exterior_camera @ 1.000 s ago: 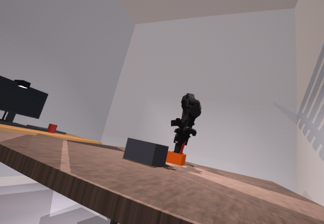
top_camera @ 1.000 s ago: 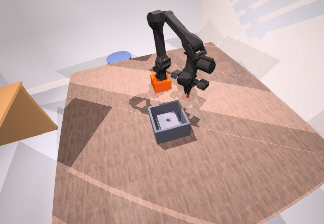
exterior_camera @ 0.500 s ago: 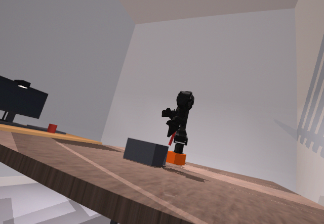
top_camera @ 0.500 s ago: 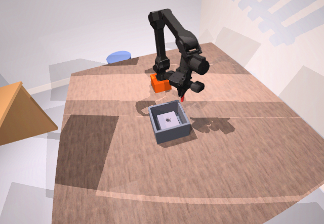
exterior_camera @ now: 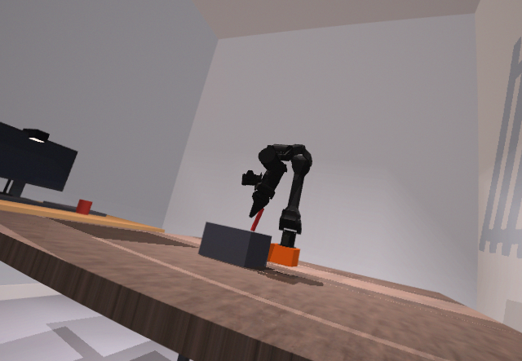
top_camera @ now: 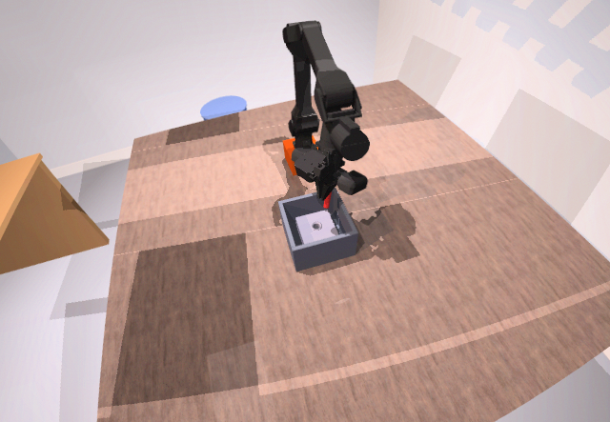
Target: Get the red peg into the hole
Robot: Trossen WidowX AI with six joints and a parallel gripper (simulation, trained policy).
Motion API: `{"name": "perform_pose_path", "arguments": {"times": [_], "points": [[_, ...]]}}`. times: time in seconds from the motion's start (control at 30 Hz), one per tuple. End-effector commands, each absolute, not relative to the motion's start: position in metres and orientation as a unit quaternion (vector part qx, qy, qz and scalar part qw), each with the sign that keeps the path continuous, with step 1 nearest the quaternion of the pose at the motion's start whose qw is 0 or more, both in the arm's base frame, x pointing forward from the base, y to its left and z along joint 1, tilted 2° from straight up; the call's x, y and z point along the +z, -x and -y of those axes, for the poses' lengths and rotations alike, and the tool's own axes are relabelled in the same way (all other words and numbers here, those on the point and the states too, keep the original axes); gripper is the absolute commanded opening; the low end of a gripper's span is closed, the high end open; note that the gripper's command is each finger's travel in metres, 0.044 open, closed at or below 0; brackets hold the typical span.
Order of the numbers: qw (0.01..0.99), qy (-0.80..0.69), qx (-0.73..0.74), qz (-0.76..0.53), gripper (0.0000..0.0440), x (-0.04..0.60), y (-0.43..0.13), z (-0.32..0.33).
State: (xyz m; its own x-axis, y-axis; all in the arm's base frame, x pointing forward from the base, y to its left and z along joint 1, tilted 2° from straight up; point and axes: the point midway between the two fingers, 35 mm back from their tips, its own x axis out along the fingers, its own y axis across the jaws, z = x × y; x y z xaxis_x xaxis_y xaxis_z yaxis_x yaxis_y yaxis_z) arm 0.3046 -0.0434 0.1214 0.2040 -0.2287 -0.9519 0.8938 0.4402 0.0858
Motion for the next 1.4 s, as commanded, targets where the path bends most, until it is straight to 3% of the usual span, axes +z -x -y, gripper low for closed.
{"name": "perform_pose_path", "arguments": {"times": [0.0,0.43,0.63,1.0,1.1,1.37], "points": [[0.690,-0.346,-0.407,-0.489,0.0000,0.115,-0.310,0.052],[0.664,-0.362,-0.416,-0.505,0.0001,0.082,-0.326,0.079],[0.655,-0.348,-0.414,-0.528,0.0101,0.061,-0.329,0.085],[0.656,-0.338,-0.405,-0.539,0.0149,0.049,-0.349,0.100],[0.658,-0.339,-0.403,-0.539,0.0195,0.047,-0.355,0.105],[0.677,-0.346,-0.396,-0.515,0.0403,0.054,-0.376,0.122]]}}
